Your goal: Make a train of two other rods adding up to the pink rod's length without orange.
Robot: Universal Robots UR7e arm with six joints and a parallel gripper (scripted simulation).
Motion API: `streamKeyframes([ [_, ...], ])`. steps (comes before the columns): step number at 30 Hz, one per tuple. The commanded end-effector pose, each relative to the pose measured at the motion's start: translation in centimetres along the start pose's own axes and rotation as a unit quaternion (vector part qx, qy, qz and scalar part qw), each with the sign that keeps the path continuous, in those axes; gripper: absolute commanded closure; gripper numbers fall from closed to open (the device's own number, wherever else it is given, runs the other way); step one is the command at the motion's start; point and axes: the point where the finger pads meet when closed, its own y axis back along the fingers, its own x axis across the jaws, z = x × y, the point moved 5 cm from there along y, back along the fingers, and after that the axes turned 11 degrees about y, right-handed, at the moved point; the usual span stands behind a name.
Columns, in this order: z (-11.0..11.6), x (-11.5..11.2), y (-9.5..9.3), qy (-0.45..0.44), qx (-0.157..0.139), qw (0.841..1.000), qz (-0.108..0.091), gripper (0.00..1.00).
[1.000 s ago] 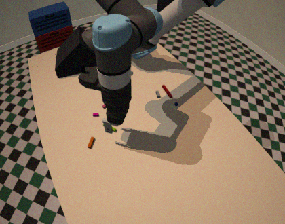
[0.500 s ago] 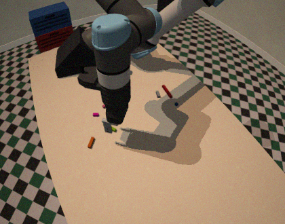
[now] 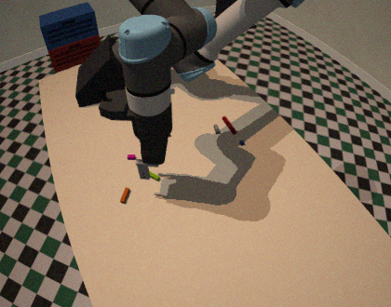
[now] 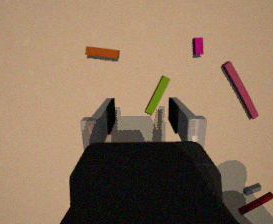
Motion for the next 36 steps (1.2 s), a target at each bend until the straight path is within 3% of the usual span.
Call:
streamKeyframes([
  [1,-0.6,0.4,0.2,0.049,0.001,0.999,-0.001,0.0],
  [18,-2.7,2.2,0.6,0.257,0.003,0.966,0.0,0.0],
  [33,-4.1,4.2,0.7,0.458,0.003,0.889,0.001,0.0],
  [35,-4.1,4.2,0.7,0.458,0.003,0.889,0.001,0.0],
  [36,-4.2,4.4,0.7,0.475,0.003,0.88,0.001,0.0],
])
